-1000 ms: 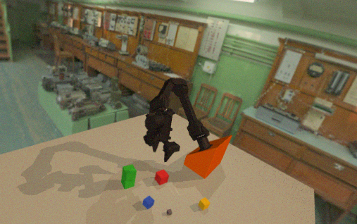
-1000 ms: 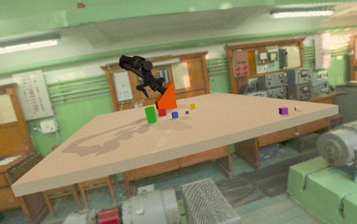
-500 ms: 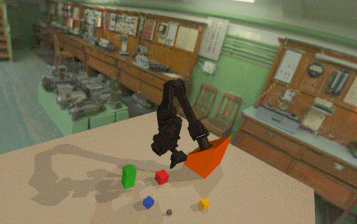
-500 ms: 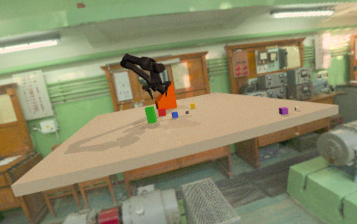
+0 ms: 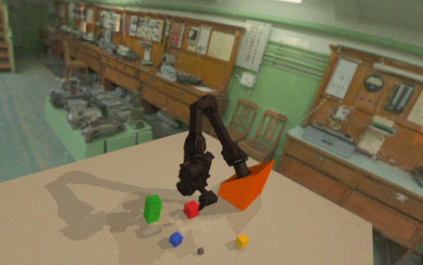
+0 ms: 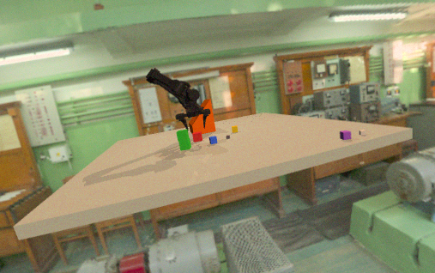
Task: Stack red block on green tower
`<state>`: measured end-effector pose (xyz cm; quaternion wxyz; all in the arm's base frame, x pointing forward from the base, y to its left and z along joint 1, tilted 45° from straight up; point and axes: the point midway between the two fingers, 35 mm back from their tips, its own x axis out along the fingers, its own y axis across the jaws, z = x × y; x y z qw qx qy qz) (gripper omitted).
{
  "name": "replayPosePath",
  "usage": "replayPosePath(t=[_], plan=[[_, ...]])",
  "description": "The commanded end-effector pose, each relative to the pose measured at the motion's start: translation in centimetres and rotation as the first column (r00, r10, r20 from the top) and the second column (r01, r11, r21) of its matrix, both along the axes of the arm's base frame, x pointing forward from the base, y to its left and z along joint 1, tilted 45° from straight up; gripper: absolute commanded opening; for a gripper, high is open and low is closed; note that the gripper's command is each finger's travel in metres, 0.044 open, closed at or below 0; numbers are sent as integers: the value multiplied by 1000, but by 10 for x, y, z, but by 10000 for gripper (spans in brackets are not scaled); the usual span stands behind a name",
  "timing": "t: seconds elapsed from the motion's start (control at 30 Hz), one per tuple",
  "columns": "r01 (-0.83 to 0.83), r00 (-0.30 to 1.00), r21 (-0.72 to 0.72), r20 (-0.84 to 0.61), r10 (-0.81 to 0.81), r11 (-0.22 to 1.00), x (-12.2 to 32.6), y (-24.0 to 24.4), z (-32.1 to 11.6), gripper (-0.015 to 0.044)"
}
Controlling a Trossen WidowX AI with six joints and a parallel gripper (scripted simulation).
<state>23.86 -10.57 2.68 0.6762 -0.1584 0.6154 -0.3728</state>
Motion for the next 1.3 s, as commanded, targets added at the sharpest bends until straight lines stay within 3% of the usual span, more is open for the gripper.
replayPosePath(t=[0.0,1.27], plan=[[0,1000,-6,-14,0,1000,-2,-4,-5,440],[0,1000,-9,-14,0,1000,-6,-41,-41,440]])
